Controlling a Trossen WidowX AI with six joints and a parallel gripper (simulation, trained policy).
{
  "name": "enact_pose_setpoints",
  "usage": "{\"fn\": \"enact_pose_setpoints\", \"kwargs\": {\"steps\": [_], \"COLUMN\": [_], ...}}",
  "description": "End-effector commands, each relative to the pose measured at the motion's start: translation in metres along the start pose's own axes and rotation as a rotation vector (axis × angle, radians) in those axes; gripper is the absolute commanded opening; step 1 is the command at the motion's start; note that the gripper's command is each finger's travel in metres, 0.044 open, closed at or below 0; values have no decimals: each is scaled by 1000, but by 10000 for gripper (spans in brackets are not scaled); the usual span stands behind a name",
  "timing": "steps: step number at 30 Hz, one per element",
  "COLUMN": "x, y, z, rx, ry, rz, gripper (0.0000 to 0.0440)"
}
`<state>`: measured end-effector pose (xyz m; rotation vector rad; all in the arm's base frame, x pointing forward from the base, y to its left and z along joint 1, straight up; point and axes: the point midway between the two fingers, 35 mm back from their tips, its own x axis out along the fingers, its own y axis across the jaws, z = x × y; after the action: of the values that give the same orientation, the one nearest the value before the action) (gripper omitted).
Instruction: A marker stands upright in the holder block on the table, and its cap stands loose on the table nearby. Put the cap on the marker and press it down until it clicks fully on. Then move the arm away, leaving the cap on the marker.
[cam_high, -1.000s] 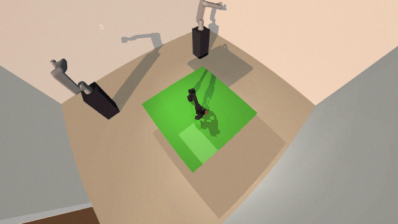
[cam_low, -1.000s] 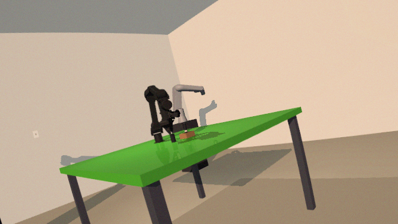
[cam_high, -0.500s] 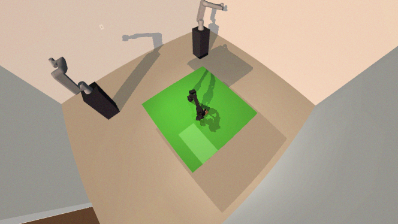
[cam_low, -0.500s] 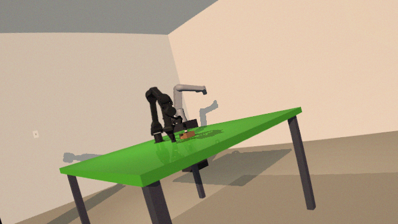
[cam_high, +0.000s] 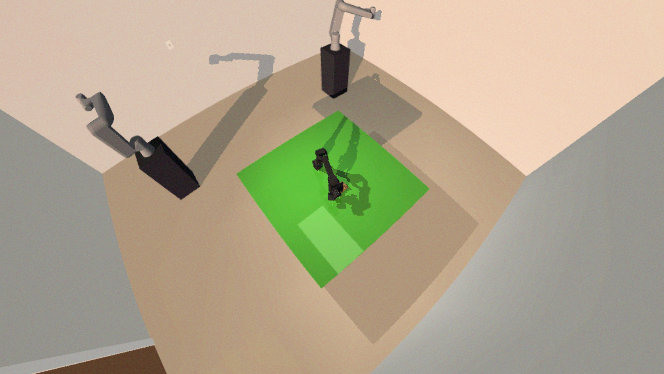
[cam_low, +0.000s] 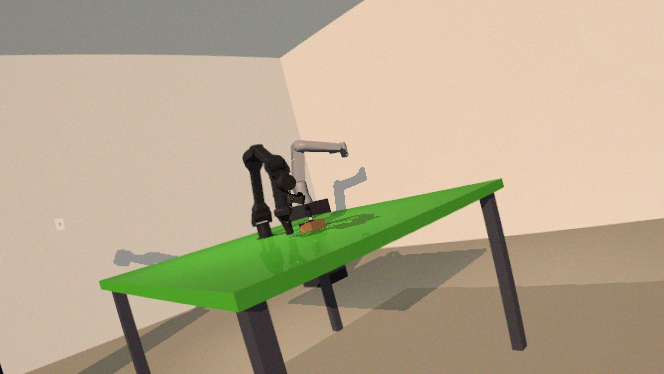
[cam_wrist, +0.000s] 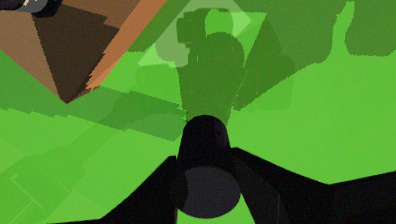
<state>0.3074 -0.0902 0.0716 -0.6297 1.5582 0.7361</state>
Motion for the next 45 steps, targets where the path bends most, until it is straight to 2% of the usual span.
{"fn": "enact_pose_setpoints", "kwargs": {"steps": [1, 19, 45], "x": [-18, -68, -106], "y": [-2, 17, 77], "z": [3, 35, 84], "rx": [-29, -109, -190], "ry": [-5, -46, -49], "rz": [-49, -106, -82], "gripper": [29, 12, 0]}}
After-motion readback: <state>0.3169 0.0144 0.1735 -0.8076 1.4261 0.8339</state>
